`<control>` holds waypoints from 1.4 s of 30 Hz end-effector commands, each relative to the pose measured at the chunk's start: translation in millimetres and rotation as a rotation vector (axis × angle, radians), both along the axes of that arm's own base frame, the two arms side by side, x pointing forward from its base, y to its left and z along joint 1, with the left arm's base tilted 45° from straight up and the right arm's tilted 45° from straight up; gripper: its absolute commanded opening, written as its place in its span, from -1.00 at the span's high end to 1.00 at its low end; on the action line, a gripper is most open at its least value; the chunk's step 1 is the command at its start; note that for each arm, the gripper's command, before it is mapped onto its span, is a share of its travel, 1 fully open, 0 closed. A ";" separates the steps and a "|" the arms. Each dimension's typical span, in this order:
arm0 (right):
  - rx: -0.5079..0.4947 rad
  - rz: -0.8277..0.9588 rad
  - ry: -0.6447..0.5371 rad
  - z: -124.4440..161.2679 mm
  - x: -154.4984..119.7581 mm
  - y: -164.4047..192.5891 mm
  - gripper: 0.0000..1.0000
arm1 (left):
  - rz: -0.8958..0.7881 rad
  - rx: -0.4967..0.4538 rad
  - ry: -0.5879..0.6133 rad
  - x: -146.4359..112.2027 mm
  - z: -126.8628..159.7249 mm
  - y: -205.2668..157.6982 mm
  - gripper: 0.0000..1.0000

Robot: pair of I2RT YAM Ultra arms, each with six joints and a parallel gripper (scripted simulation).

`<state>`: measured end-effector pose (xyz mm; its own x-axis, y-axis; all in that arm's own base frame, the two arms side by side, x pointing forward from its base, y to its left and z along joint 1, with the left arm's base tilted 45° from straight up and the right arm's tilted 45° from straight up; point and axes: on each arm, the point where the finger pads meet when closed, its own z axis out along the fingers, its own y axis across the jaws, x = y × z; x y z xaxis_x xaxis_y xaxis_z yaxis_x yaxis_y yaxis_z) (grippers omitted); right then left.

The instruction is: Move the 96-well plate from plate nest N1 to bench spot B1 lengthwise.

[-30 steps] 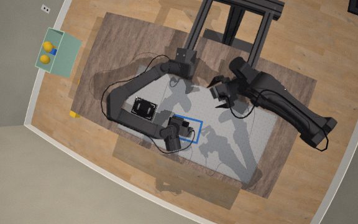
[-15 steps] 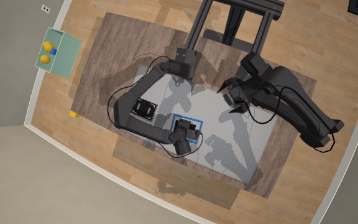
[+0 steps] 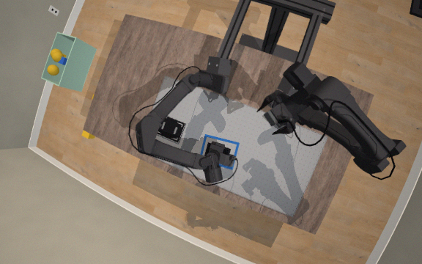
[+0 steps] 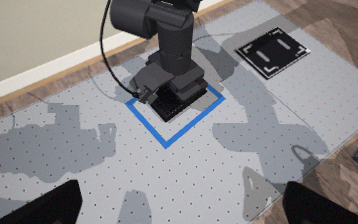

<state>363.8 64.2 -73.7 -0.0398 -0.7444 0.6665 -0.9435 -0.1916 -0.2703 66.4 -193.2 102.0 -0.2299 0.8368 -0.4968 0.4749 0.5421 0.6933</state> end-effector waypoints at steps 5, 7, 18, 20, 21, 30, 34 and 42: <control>-0.010 0.029 0.023 -8.0 -6.6 3.1 -0.59 | -0.014 -0.011 -0.010 -5.3 6.3 -8.3 -1.00; -0.010 0.029 0.023 -8.0 -6.6 3.1 -0.59 | -0.014 -0.011 -0.010 -5.3 6.3 -8.3 -1.00; -0.010 0.029 0.023 -8.0 -6.6 3.1 -0.59 | -0.014 -0.011 -0.010 -5.3 6.3 -8.3 -1.00; -0.010 0.029 0.022 -8.0 -6.5 3.3 -0.59 | -0.014 -0.011 -0.010 -5.3 6.3 -8.3 -1.00; -0.003 0.037 0.011 -8.2 -4.9 7.2 -0.59 | -0.014 -0.011 -0.010 -5.3 6.3 -8.3 -1.00; -0.001 0.054 0.023 -5.8 -9.7 11.7 -0.59 | -0.014 -0.011 -0.010 -5.3 6.3 -8.3 -1.00; 0.001 0.032 0.014 -5.9 -5.6 13.9 -0.59 | -0.014 -0.011 -0.010 -5.3 6.3 -8.3 -1.00; -0.001 0.043 0.007 -16.5 -1.2 1.0 -0.59 | -0.014 -0.011 -0.010 -5.3 6.3 -8.3 -1.00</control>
<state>363.7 67.3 -80.4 -0.0215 -0.7463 0.6653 -0.9376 -0.2159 -0.2725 66.5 -192.8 102.2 -0.2313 0.8361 -0.4974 0.4735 0.5434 0.6932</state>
